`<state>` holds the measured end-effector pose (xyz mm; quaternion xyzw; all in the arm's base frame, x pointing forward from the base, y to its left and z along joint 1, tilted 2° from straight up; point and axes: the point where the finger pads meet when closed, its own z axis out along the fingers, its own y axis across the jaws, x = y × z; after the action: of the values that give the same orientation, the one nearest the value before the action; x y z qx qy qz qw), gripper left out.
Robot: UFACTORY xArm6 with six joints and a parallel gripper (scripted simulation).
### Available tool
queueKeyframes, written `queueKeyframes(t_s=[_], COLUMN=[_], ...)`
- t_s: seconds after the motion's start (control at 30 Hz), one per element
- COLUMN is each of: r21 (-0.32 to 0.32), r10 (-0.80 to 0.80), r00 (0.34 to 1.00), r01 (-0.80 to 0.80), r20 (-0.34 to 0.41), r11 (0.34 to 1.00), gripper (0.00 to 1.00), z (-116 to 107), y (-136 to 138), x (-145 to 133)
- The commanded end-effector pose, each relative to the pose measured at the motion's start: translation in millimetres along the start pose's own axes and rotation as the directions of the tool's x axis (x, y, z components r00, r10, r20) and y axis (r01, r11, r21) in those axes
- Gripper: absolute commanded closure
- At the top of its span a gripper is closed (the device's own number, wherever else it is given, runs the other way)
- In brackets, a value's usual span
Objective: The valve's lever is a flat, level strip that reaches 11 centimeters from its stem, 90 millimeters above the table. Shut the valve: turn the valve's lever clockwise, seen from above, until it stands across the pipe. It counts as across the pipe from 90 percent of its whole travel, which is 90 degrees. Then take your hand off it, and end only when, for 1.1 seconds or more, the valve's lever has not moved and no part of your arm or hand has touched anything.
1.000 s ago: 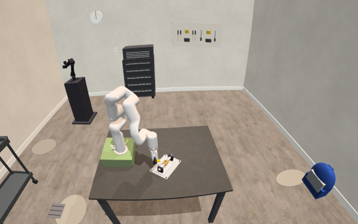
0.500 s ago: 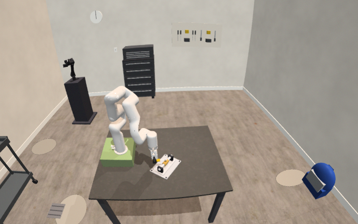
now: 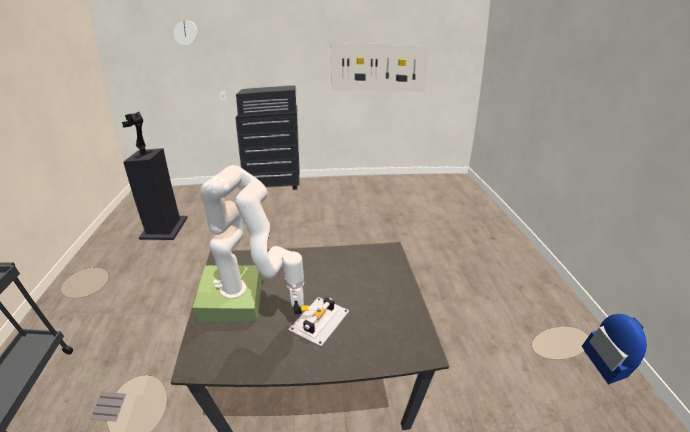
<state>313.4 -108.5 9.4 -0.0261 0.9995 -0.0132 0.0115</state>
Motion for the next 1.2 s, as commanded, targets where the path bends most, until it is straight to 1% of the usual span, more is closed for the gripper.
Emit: queueKeyframes(t_s=[0.0,0.23,0.63,0.83,1.17], r21=[0.001,0.0,0.0,0.0,0.0], r10=[0.039,0.058,0.149,0.159,0.228], r00=[0.999,0.998,0.989,0.987,0.974], r01=[-0.039,-0.058,-0.149,-0.159,-0.228], r20=[0.003,0.003,0.003,0.003,0.003], r11=[0.999,0.998,0.989,0.987,0.974], gripper=[1.0,1.0,1.0,1.0,1.0], z=[-1.0,-1.0,-1.0,-1.0,-1.0], y=[3.5,5.2,13.3,14.3,20.5], x=[-1.4,-1.4,-2.3,-2.4,-3.7])
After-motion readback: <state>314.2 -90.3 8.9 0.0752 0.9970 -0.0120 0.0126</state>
